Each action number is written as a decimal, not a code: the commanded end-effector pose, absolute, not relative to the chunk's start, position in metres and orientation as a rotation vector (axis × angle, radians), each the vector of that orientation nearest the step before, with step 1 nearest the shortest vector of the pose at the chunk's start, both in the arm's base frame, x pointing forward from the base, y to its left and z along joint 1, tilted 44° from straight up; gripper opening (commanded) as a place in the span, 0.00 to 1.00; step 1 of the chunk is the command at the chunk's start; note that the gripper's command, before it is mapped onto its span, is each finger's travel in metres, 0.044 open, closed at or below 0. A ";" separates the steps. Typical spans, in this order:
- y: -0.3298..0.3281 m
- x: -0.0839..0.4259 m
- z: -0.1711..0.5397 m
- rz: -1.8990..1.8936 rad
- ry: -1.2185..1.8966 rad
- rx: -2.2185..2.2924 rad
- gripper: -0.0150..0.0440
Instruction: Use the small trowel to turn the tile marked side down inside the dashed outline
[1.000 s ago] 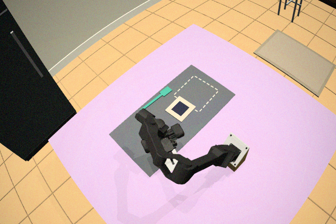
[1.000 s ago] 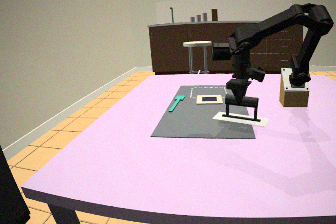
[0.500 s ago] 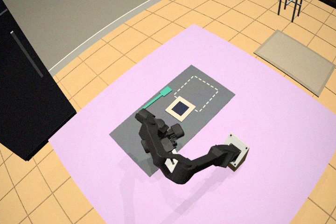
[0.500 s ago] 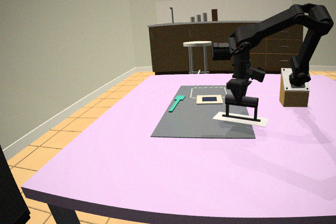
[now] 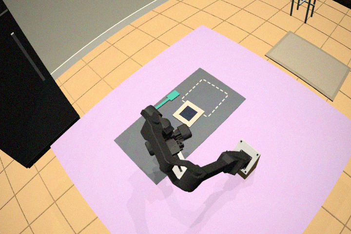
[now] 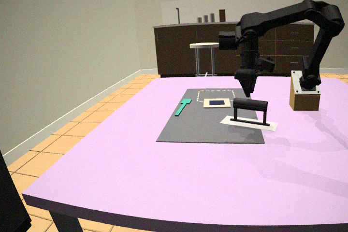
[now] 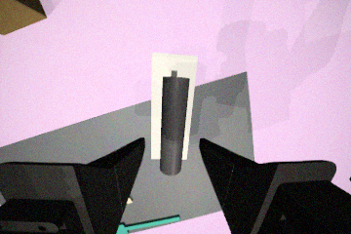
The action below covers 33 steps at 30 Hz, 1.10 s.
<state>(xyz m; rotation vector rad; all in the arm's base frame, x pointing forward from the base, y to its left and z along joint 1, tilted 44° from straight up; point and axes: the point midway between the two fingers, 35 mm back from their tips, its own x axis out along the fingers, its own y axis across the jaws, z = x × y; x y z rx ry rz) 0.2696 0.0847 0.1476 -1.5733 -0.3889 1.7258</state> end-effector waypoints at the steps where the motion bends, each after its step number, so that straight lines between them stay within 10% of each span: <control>1: 0.083 0.269 0.151 1.722 -0.376 -1.562 0.71; 33: 0.084 0.268 0.151 1.484 0.515 -0.732 0.71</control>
